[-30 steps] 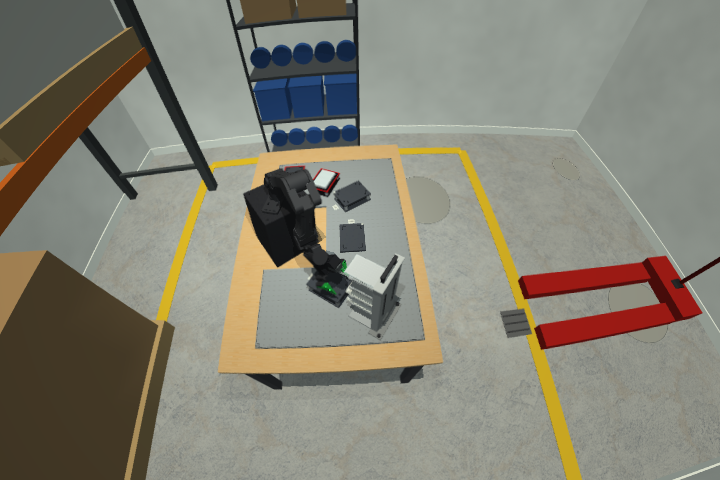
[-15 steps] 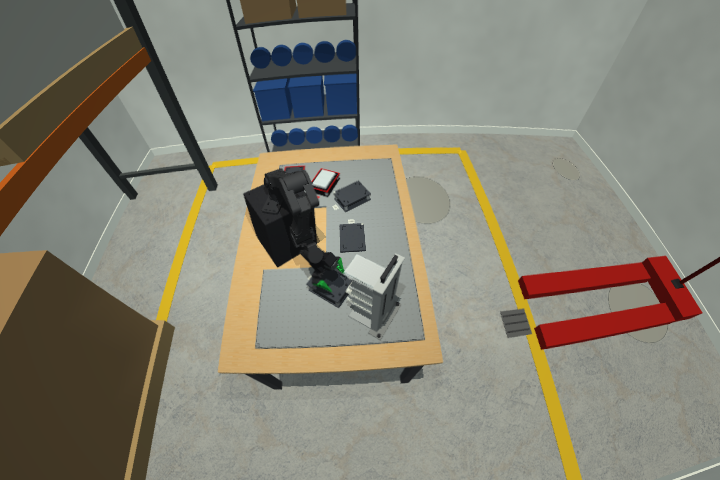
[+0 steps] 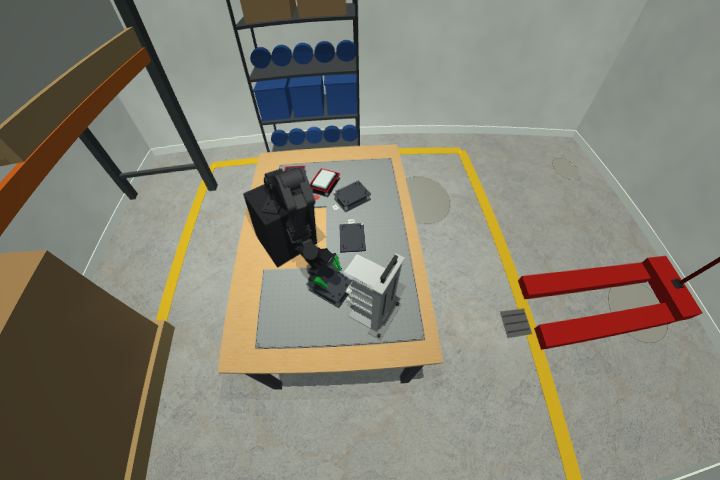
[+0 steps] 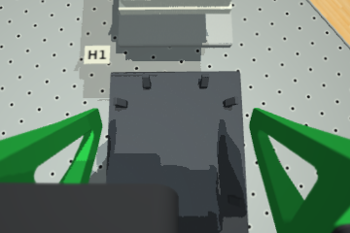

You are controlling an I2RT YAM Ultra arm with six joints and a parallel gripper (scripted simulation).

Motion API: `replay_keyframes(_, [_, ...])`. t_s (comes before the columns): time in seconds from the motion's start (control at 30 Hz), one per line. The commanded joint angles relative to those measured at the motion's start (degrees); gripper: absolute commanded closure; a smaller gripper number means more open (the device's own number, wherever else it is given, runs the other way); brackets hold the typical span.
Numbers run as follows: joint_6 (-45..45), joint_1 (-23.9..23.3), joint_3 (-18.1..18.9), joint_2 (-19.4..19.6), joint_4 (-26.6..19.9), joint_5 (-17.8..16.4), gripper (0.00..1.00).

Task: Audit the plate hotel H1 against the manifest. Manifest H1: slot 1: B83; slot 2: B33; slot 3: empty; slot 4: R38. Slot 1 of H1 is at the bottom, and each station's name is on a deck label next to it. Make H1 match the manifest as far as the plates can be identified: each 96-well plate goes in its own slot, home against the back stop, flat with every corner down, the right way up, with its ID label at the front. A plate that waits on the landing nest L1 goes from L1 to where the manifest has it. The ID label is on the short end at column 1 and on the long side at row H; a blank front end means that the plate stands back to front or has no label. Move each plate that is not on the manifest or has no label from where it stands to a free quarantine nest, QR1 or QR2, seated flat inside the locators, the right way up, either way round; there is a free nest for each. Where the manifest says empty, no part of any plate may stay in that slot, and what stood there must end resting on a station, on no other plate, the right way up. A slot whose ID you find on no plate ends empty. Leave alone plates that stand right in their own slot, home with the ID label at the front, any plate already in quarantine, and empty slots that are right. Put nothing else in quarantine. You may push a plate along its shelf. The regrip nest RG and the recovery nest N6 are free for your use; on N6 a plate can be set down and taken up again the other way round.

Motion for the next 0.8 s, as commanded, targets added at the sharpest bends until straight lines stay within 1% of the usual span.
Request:
replay_keyframes(0.0, [-0.84,-1.12,-1.93,-2.06,1.48,-1.12,0.0])
replay_keyframes(0.07, [-0.84,-1.12,-1.93,-2.06,1.48,-1.12,0.0])
replay_keyframes(0.57, [-3.01,-3.76,-7.3,-5.6,2.37,-2.9,0.0])
replay_keyframes(0.63, [-3.01,-3.76,-7.3,-5.6,2.37,-2.9,0.0])
replay_keyframes(0.77, [-3.63,-4.51,-8.66,-6.55,2.49,-3.38,0.0])
